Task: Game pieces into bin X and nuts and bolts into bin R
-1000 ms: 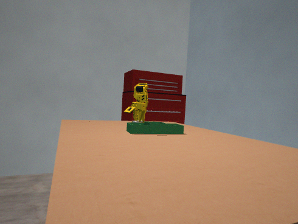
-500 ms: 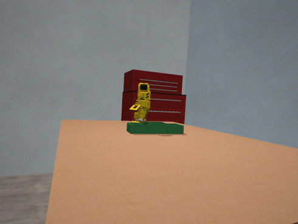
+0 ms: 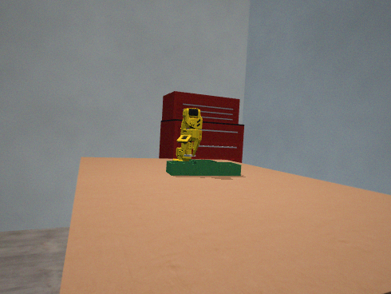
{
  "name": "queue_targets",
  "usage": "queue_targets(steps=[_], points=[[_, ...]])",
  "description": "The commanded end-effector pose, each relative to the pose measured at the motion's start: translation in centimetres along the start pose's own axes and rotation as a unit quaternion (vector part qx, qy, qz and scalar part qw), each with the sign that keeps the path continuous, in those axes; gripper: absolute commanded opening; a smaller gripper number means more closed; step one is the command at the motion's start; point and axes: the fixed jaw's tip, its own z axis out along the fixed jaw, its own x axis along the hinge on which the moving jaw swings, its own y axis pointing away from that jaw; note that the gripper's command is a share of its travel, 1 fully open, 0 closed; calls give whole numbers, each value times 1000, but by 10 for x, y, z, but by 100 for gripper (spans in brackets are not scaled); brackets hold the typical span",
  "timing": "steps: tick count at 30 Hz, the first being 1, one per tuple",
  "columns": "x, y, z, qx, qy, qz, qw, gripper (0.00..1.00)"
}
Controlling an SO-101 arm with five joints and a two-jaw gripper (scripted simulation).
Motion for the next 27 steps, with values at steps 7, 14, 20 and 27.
queue_targets(steps=[7, 14, 20, 27], points=[[-2, 12, -10, -13, -19, -35, 999, 0], [1, 24, -13, -18, -25, -79, 996, 0], [5, 39, -18, -25, -34, -135, 990, 0], [8, 46, -20, -29, -39, -166, 985, 0]])
